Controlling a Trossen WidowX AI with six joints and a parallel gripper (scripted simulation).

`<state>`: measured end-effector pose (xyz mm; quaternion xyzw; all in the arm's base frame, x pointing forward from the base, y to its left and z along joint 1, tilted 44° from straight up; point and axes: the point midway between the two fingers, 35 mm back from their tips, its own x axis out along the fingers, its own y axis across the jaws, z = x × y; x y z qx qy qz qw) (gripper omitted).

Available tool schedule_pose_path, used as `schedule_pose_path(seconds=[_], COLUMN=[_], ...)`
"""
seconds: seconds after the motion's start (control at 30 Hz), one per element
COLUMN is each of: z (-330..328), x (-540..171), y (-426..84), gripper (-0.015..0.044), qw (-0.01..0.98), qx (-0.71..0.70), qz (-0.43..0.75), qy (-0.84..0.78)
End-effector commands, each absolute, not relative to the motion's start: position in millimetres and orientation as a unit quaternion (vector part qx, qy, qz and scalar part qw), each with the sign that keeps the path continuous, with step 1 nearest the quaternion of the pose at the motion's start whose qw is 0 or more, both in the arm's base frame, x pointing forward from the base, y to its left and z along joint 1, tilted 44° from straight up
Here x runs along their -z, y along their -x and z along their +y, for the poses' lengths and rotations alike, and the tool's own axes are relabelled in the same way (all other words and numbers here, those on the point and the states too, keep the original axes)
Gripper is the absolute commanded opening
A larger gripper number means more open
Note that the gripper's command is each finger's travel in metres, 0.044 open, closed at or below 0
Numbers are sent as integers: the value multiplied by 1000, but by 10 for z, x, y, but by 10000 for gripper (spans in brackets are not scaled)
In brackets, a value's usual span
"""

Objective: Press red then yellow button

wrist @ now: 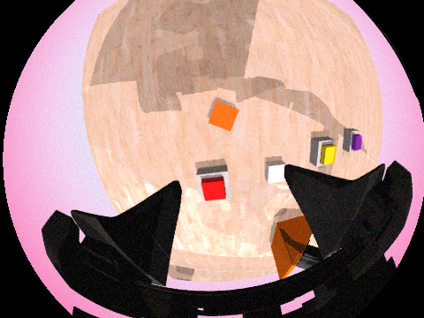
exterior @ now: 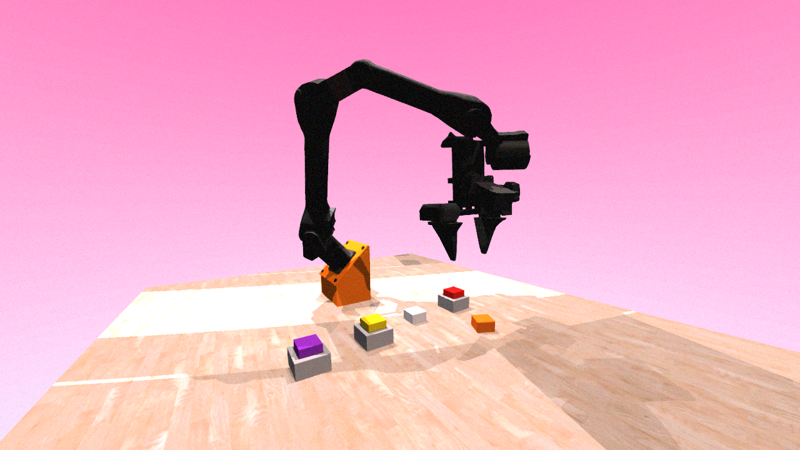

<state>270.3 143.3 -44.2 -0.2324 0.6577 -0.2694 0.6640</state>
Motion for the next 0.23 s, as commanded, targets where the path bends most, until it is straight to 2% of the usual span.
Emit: schedule_pose_path(seconds=[0.0,0.2], z=[1852,1871], x=[778,794], y=[-2557,-2549], gripper=[400,400], qw=[659,659], qx=[277,277], qz=[658,658], qy=[237,237])
